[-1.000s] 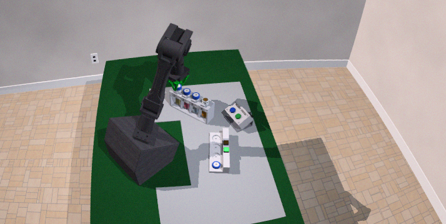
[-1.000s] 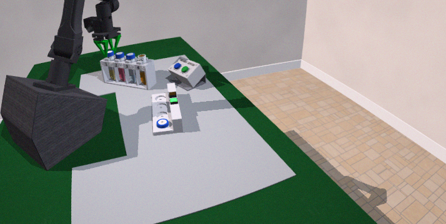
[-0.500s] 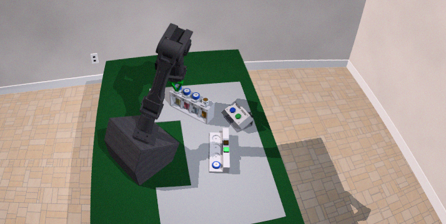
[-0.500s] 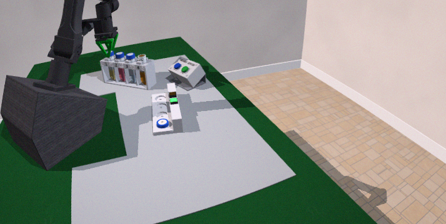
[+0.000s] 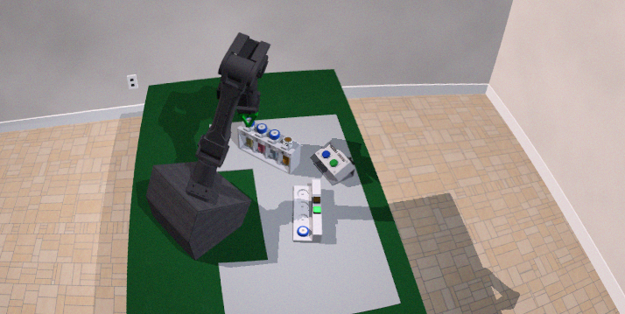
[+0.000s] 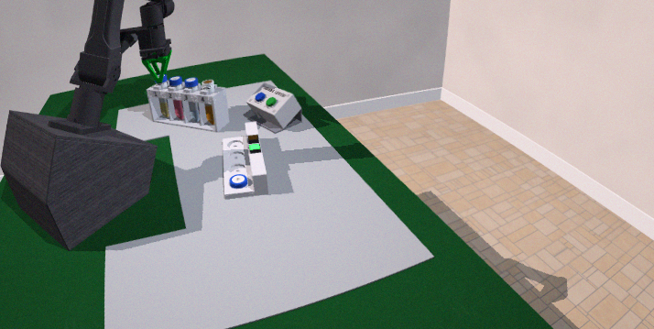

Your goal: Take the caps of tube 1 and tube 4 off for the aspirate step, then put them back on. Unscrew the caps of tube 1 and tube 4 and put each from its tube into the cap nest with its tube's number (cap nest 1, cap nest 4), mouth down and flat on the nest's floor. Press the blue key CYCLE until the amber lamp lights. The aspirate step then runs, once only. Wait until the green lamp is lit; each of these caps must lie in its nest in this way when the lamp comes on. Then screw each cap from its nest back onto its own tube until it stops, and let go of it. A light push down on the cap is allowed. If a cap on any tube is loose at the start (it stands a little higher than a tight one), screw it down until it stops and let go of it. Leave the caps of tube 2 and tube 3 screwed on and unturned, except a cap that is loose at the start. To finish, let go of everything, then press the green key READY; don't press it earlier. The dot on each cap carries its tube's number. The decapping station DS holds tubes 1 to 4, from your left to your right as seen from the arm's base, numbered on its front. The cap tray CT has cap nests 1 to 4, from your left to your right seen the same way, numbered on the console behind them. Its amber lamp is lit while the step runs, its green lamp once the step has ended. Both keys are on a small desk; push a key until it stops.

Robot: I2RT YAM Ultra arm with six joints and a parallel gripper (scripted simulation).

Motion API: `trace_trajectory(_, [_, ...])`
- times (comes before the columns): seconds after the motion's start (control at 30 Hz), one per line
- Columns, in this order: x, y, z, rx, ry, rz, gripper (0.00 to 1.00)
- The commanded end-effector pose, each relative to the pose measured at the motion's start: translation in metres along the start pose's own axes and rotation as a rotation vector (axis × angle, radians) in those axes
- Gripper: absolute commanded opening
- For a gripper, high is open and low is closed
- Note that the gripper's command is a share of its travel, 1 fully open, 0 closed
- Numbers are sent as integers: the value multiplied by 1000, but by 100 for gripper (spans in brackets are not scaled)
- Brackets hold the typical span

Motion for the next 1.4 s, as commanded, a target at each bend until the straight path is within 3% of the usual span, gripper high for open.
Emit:
trace_trajectory(0.0, [2,-1,-1,1,-7,1,0])
trace_trajectory(0.17, [2,-1,-1,1,-7,1,0])
trace_trajectory(0.67, [2,-1,-1,-749,-8,-2,0])
trace_trajectory(0.73, [2,-1,-1,-749,-8,-2,0])
trace_trajectory(1.23, [1,-1,-1,-1499,-7,-5,0])
trace_trajectory(1.3, [1,-1,-1,-1499,-7,-5,0])
trace_trajectory(1.37, [1,-1,-1,-1599,-7,-5,0])
Point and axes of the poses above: the point where the finger pads meet when closed, its own x axis back along the fingers, its own z axis across the jaws, y = z × x, the point moved 4 cm from there along x, back along the fingers, and after that the axes turned 8 degrees about x, right-handed, at the moved point
